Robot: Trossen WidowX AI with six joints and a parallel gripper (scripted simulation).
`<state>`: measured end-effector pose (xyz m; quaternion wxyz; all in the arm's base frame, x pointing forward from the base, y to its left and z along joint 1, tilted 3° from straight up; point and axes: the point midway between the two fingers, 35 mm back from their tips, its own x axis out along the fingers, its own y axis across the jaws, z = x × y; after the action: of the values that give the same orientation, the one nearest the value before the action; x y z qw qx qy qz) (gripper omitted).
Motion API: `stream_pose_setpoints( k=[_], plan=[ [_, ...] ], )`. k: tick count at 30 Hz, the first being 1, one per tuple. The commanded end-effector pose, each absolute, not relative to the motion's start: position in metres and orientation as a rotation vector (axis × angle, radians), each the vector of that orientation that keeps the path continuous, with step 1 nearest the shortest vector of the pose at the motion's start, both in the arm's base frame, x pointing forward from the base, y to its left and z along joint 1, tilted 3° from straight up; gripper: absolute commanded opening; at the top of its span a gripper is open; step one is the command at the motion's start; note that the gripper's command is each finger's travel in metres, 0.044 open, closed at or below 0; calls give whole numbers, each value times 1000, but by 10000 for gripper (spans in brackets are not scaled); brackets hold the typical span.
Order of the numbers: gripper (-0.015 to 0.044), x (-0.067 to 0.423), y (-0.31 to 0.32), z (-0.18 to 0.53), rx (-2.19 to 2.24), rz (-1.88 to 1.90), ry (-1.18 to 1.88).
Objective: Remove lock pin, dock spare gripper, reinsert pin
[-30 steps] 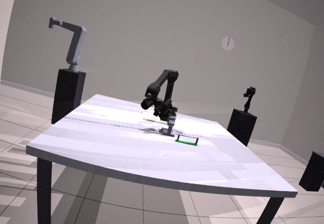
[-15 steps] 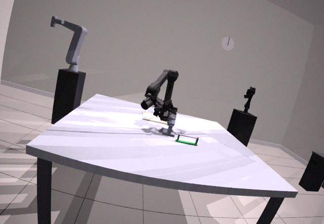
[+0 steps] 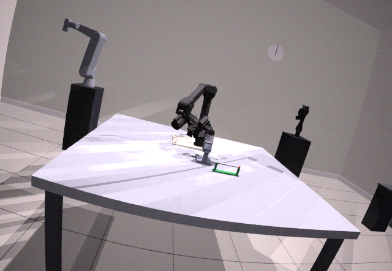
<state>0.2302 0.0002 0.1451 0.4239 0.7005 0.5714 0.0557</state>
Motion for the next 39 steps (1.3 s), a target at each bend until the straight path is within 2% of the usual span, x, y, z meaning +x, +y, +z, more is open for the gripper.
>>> stream_pose_setpoints(
  k=[1,27,39],
  plan=[
    [440,224,0,152,1750,139,1429],
    [440,192,9,190,1770,26,1336],
    [440,194,13,213,1769,-7,1296]
  ],
)
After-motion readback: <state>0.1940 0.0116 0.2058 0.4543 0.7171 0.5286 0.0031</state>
